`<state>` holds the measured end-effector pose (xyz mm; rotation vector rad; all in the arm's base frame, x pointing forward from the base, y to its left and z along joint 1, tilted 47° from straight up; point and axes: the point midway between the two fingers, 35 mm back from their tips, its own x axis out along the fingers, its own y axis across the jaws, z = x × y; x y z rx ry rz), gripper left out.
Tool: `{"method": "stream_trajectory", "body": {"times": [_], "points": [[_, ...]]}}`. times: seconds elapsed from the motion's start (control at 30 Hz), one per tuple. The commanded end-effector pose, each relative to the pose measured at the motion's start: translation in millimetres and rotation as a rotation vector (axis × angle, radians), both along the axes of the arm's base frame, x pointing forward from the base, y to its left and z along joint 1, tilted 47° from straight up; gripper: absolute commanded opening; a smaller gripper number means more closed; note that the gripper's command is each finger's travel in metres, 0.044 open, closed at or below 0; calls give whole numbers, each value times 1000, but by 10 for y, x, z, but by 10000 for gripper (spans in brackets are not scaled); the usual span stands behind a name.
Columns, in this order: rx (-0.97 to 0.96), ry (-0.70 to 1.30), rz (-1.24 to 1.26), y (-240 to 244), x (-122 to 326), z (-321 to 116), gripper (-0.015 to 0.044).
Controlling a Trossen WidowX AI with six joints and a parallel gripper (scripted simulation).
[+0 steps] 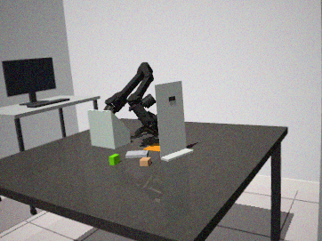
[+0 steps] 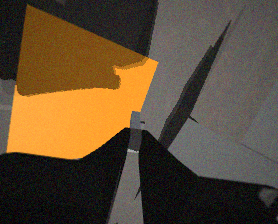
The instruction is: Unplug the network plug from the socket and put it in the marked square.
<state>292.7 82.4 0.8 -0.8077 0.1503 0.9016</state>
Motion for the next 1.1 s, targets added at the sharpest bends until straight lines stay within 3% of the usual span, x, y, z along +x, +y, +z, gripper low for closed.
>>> {"method": "stream_trajectory", "body": {"times": [0.0, 1.07], "points": [[0, 13, -4, 28, -8, -55, 0], [4, 11, -5, 213, -14, -216, 0]]}}
